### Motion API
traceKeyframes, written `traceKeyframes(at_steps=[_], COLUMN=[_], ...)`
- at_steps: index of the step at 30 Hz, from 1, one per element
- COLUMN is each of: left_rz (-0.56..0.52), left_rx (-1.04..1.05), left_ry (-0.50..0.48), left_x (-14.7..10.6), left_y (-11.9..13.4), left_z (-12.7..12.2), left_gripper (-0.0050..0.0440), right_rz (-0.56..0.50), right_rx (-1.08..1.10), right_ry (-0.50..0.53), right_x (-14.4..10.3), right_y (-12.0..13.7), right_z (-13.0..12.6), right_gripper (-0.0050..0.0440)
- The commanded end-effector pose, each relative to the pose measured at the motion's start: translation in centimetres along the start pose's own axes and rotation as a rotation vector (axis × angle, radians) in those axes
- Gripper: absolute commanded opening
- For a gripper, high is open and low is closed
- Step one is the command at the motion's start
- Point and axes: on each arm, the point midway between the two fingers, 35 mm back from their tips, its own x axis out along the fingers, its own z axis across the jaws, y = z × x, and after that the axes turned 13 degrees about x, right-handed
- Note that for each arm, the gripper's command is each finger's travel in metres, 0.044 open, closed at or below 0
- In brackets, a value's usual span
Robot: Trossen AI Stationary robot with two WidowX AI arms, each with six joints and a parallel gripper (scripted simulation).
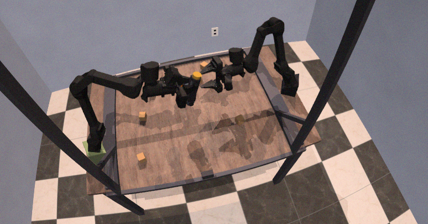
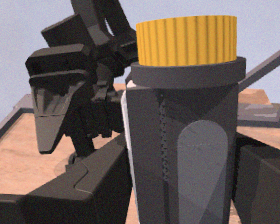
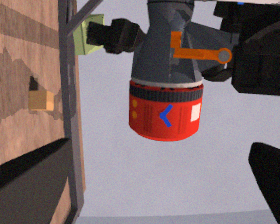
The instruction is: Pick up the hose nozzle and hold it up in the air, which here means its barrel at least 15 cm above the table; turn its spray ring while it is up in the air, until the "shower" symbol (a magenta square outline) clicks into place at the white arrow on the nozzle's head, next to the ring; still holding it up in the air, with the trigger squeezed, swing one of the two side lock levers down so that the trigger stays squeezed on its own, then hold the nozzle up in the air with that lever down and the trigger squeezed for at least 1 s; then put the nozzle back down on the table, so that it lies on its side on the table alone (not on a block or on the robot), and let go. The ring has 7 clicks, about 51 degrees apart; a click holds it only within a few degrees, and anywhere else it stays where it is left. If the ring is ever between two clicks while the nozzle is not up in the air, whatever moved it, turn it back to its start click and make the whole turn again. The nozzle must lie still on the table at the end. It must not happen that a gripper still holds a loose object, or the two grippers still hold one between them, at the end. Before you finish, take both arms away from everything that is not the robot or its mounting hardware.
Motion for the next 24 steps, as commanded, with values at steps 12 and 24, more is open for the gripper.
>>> traceKeyframes(at_steps=[12, 24], left_rz=[-0.039, -0.039], left_rx=[-0.008, -0.008], left_ry=[-0.014, -0.014], left_x=[-0.5, -0.5], left_y=[-1.5, -1.5], left_z=[0.8, 0.8], left_gripper=[0.0170, 0.0170], right_rz=[0.006, 0.007], right_rx=[-0.002, -0.006], right_ry=[0.029, 0.033], right_x=[2.4, 4.0], right_y=[0.1, 0.1], right_z=[-1.2, -1.4], right_gripper=[0.0408, 0.0408])
